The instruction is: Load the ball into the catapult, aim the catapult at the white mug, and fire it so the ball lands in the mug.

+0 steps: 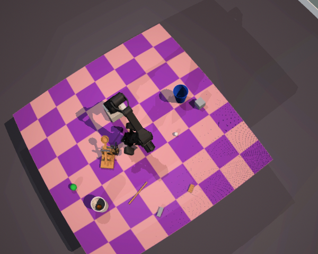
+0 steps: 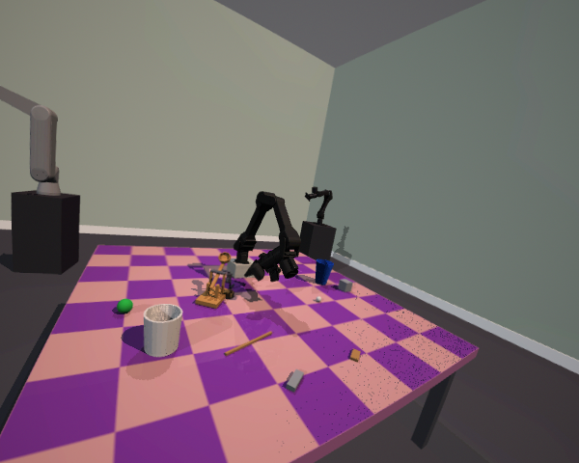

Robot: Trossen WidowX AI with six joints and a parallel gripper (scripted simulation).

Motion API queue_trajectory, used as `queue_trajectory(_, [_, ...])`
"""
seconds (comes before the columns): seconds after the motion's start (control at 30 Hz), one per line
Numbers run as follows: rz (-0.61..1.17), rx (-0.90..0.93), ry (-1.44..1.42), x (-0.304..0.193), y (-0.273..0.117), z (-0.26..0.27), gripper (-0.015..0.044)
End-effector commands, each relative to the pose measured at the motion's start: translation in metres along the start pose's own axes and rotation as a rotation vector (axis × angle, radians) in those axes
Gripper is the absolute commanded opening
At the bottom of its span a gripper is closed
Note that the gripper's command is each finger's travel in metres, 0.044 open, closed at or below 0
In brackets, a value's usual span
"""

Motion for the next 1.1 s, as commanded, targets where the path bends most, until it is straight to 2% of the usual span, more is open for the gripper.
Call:
queue_trajectory(0.0, [-0.025, -0.024, -0.007, -0.023, -0.05, 0.004, 0.0])
queue_trajectory(0.1, [-0.025, -0.024, -0.007, -0.023, -0.05, 0.004, 0.0])
queue_trajectory(0.13, [-0.021, -0.023, -0.004, -0.015, -0.036, 0.002, 0.0026])
queue_trajectory(0.67, [-0.307, 0.055, 0.44, -0.03, -0.039, -0.061, 0.044])
queue_trajectory(1.07, [-0.519, 0.11, 0.786, -0.059, -0.04, -0.113, 0.044])
Point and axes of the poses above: the point midway between the two fingers, 35 mm back from their tips, its own y axis out along the fingers, its own z axis across the jaws, x = y × z, the point moved 7 cm from there along -y, back along the fingers, and after that the axes turned 4 degrees about y, right-handed, at the moved point
